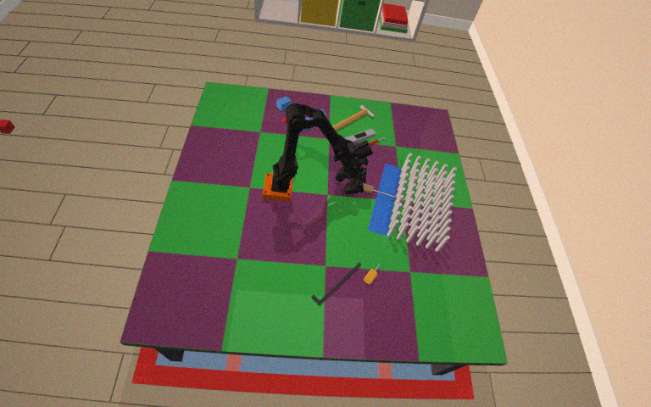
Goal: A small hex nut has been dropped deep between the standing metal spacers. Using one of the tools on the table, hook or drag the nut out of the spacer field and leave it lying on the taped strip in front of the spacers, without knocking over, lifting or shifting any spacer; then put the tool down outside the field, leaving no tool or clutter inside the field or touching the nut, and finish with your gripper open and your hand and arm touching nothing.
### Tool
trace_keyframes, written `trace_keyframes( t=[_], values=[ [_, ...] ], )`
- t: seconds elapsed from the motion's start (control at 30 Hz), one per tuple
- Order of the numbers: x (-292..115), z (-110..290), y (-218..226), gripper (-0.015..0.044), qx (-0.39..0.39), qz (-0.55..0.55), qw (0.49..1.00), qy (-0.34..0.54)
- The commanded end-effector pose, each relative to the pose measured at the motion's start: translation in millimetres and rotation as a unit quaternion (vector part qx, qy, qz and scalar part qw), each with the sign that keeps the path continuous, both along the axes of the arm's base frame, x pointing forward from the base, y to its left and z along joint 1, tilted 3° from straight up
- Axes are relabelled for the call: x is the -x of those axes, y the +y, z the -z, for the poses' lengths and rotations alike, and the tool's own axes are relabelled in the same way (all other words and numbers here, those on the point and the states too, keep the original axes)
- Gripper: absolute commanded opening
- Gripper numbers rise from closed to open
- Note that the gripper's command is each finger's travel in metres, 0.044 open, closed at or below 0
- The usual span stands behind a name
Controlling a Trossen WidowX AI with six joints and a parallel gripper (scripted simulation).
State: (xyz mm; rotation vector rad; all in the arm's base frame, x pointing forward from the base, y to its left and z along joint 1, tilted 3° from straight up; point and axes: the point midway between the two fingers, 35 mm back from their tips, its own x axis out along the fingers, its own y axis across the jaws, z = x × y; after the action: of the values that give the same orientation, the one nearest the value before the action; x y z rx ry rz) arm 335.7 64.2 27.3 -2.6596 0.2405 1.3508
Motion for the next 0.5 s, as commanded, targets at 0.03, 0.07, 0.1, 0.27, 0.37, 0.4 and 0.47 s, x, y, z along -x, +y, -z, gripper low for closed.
trace_keyframes(
  t=[0.03,0.07,0.1,0.27,0.37,0.4,0.47],
  values=[
    [4,0,0,0.0000,0.000,0.003,1.000,-0.001],
    [5,0,0,0.0000,0.000,0.003,1.000,-0.001],
    [5,0,1,0.0000,0.000,0.003,1.000,-0.001],
    [9,0,1,0.0000,0.000,0.003,1.000,-0.001],
    [11,0,2,0.0000,0.000,0.003,1.000,-0.001],
    [12,0,2,0.0000,0.000,0.003,1.000,-0.001],
    [14,0,2,0.0000,0.000,0.003,1.000,-0.001]
  ],
)
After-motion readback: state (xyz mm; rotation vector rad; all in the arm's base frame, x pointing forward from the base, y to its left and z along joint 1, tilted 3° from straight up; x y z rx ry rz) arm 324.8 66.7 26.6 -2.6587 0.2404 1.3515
